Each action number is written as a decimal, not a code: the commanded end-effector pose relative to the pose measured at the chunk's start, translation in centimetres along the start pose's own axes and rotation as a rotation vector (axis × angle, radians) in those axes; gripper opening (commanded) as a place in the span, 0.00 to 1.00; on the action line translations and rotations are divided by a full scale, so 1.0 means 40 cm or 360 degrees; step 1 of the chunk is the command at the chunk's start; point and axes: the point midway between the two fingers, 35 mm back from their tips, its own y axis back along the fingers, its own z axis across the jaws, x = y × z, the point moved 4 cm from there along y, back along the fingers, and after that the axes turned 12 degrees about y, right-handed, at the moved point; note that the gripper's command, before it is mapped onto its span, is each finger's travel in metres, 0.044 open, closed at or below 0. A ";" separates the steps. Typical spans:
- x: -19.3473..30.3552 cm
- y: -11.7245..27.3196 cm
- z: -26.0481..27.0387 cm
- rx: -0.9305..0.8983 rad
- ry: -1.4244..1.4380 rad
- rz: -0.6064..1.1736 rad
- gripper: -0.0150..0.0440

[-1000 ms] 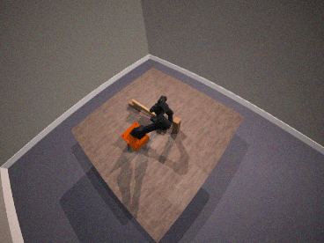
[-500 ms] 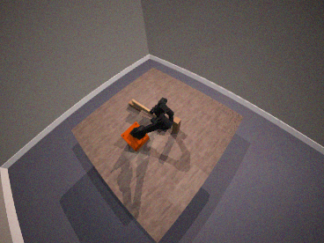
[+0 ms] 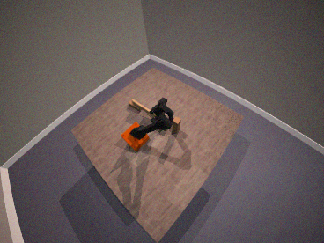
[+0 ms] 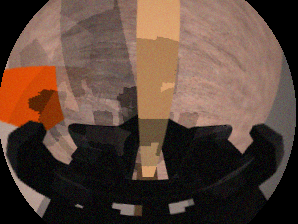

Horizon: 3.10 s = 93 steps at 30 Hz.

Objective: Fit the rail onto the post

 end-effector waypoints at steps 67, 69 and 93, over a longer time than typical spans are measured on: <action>0.000 0.066 -0.008 0.0000 0.0006 0.0005 0.25; 0.000 0.068 -0.008 0.0000 0.0006 0.0005 0.25; 0.000 0.099 -0.008 0.0000 0.0006 0.0004 0.25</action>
